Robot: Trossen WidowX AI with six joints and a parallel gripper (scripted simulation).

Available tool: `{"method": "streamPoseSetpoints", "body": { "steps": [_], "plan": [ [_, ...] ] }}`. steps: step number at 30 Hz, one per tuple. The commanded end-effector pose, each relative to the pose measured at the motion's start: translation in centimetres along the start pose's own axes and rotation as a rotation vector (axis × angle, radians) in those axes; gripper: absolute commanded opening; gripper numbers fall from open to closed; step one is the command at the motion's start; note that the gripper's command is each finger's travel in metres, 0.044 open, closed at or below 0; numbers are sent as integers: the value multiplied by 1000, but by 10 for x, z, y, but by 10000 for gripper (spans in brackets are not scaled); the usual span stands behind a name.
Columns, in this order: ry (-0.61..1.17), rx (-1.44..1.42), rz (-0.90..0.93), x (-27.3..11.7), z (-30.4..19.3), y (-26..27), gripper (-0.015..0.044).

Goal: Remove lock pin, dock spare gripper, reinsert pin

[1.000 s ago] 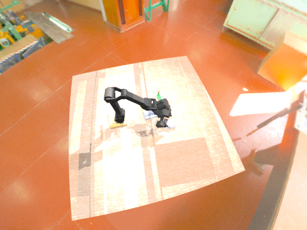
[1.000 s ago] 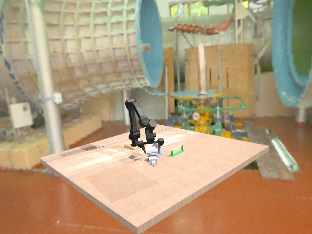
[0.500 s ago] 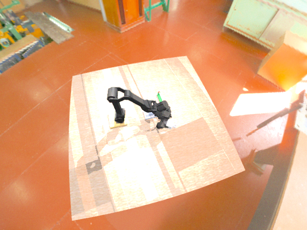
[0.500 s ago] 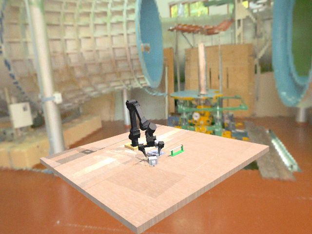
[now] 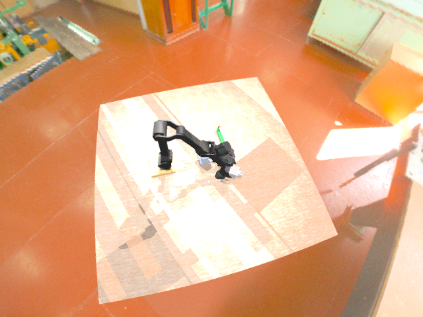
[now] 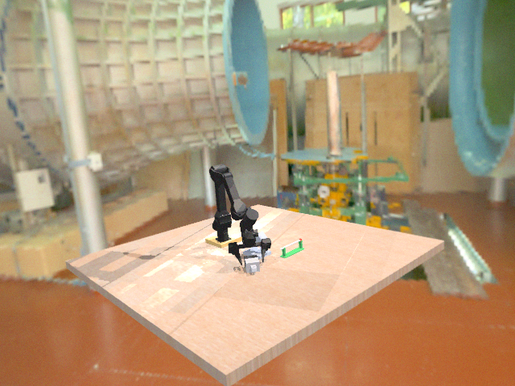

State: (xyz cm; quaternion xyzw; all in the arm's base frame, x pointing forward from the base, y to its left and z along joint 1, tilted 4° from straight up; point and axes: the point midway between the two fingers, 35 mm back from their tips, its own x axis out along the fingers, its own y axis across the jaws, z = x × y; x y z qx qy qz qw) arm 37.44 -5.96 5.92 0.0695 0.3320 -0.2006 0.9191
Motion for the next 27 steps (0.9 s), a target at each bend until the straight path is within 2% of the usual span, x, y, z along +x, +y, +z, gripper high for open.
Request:
{"method": "streamPoseSetpoints", "body": {
  "steps": [1, 13, 20, 27],
  "plan": [
    [7, -6, 1, 5, -8, -1, 440],
    [7, -6, 1, 11, -17, -2, 440],
    [7, -6, 1, 11, -17, -2, 256],
    [7, -6, 1, 11, -17, -2, 210]
  ]
}}
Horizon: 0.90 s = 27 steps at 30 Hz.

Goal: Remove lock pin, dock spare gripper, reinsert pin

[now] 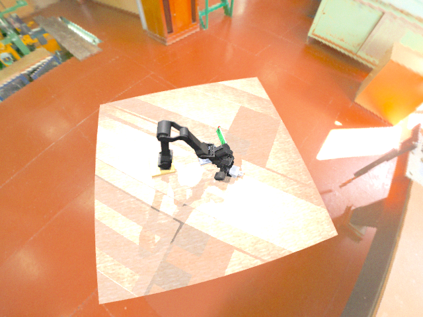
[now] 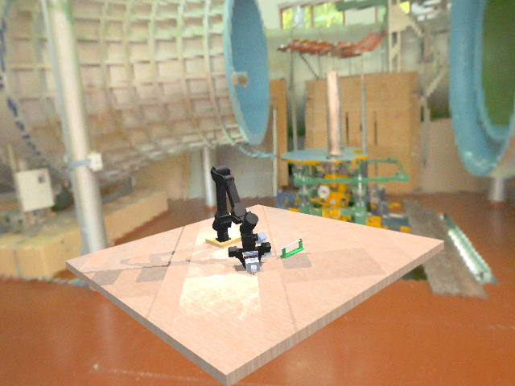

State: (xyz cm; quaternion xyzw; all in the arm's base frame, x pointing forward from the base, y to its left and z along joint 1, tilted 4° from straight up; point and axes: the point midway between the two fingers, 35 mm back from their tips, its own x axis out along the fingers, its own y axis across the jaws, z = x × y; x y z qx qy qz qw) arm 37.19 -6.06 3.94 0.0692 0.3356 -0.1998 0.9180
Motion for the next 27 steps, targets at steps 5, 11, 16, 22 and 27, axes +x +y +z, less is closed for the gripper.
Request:
{"method": "streamPoseSetpoints", "body": {
  "steps": [5, 11, 16, 22, 27],
  "plan": [
    [-1, -3, 1, -3, 6, 1, 78],
    [-1, -3, 1, -18, 27, 3, 0],
    [-2, -3, 1, -33, 45, 4, 0],
    [-2, -3, 1, -54, 65, 3, 0],
    [-1, -3, 1, -74, 79, 2, 0]
  ]
}}
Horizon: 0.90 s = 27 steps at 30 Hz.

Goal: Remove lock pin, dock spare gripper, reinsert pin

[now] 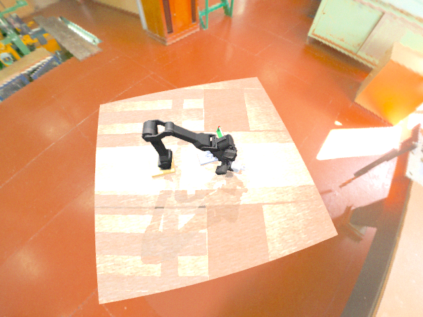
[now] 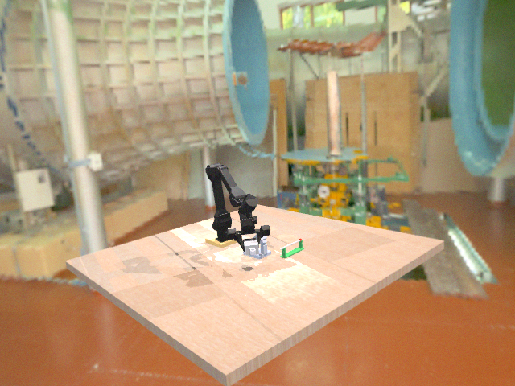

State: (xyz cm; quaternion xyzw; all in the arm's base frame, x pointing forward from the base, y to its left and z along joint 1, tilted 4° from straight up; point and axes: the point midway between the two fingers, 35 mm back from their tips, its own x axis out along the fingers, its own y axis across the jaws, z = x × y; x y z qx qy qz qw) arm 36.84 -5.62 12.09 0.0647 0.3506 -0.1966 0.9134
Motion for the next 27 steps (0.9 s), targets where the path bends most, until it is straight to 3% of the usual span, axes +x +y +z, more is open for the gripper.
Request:
{"method": "streamPoseSetpoints", "body": {
  "steps": [1, 27],
  "plan": [
    [-31, 13, 2, -23, 22, -1, 0],
    [1, 2, 6, -26, 17, -3, 0]
  ]
}}
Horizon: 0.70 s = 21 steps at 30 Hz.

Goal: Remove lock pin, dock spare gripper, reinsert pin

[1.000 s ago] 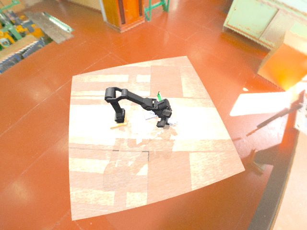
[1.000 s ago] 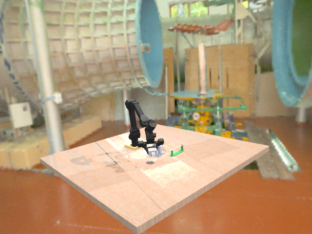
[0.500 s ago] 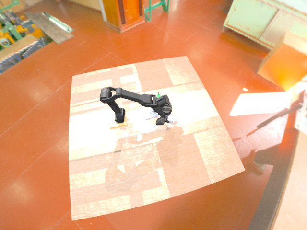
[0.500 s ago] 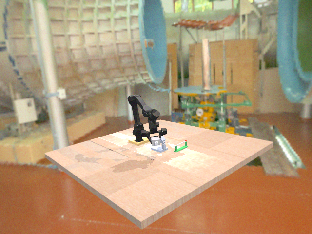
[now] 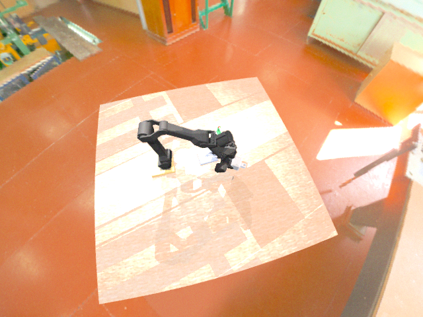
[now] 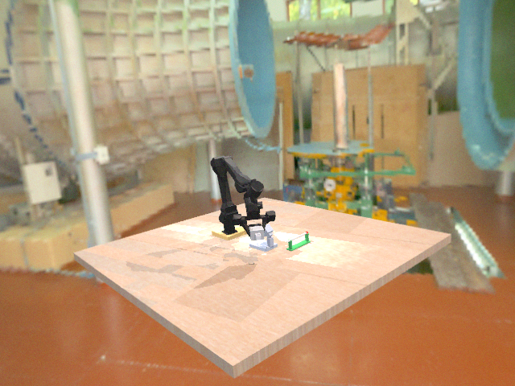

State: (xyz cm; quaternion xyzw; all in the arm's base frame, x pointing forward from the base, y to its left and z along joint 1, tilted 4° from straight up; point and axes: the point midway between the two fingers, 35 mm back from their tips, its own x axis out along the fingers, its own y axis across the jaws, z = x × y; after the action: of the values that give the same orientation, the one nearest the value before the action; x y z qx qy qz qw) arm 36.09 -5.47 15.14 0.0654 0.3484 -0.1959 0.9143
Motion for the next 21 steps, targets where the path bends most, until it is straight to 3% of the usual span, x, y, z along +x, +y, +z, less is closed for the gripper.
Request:
{"method": "streamPoseSetpoints", "body": {
  "steps": [1, 21],
  "plan": [
    [18, 0, 8, 0, -3, -2, 0],
    [309, 48, 133, -12, -55, -21, 0]
  ]
}}
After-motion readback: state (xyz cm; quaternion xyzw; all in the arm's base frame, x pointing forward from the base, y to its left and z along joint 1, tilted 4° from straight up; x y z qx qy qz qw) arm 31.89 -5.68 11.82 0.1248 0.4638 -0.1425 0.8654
